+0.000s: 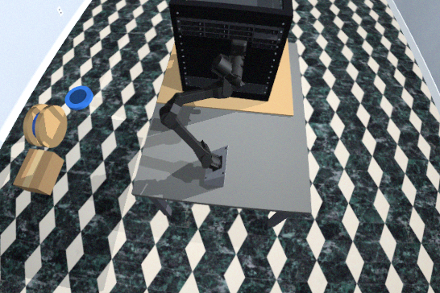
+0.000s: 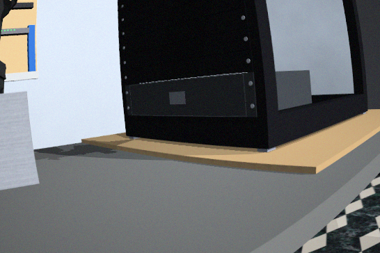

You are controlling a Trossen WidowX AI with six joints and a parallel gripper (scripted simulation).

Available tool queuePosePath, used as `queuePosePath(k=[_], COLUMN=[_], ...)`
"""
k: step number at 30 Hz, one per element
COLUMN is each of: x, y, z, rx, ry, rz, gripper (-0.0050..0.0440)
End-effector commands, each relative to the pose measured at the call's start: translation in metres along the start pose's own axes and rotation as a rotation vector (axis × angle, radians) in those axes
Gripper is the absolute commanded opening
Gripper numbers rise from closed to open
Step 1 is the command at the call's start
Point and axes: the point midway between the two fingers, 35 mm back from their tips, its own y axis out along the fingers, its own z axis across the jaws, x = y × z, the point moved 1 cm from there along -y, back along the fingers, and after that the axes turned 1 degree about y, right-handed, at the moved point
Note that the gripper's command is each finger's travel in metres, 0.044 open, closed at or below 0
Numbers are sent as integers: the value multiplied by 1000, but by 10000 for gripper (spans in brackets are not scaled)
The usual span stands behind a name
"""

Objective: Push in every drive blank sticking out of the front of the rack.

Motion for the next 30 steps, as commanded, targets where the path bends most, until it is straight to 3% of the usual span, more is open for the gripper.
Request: queuePosePath(k=[1, 14, 30], x=[-1, -66, -105], y=[-2, -7, -9], z=[-8, -42, -62], rx=[-11, -11, -11], ry=[-13, -13, -13], rz=[-5, -5, -5], gripper=[-50, -50, -50])
